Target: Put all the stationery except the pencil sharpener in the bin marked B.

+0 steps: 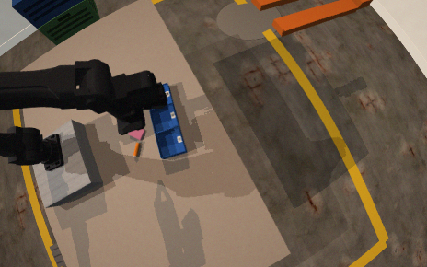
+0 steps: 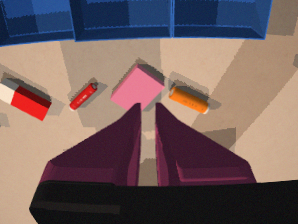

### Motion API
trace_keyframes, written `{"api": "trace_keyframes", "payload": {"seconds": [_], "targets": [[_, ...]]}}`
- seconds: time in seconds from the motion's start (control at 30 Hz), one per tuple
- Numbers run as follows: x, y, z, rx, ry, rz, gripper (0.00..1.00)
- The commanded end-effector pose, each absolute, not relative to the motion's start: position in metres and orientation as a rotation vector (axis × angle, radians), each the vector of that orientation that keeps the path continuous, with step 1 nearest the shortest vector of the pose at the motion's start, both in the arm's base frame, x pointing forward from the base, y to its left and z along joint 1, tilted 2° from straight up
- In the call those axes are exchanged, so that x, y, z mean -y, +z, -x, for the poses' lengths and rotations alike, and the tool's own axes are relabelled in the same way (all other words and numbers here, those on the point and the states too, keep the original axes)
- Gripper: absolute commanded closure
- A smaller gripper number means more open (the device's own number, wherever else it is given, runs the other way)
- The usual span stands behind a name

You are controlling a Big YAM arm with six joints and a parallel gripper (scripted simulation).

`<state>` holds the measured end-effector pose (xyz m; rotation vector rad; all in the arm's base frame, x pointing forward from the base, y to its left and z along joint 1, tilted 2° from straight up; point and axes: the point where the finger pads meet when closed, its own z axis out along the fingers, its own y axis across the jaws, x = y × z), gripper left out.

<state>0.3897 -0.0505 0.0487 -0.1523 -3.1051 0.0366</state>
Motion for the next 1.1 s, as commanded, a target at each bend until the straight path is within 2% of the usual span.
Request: {"api": "trace_keyframes", "payload": {"seconds": [0.0,0.33,0.6,0.7,1.07], "targets": [[0.075,0.054,-0.432,3.183,0.048,0.119,0.92],[0.131,0.005,-0.467,3.179,0.058,0.118,0.92],[0.122,0.025,-0.469,3.199,0.063,0.092,0.92],[0.121,-0.016,-0.445,3.131,0.039,0.103,0.92],[0.127,-0.021,-0.457,3.179,0.057,0.114,0.92]]}}
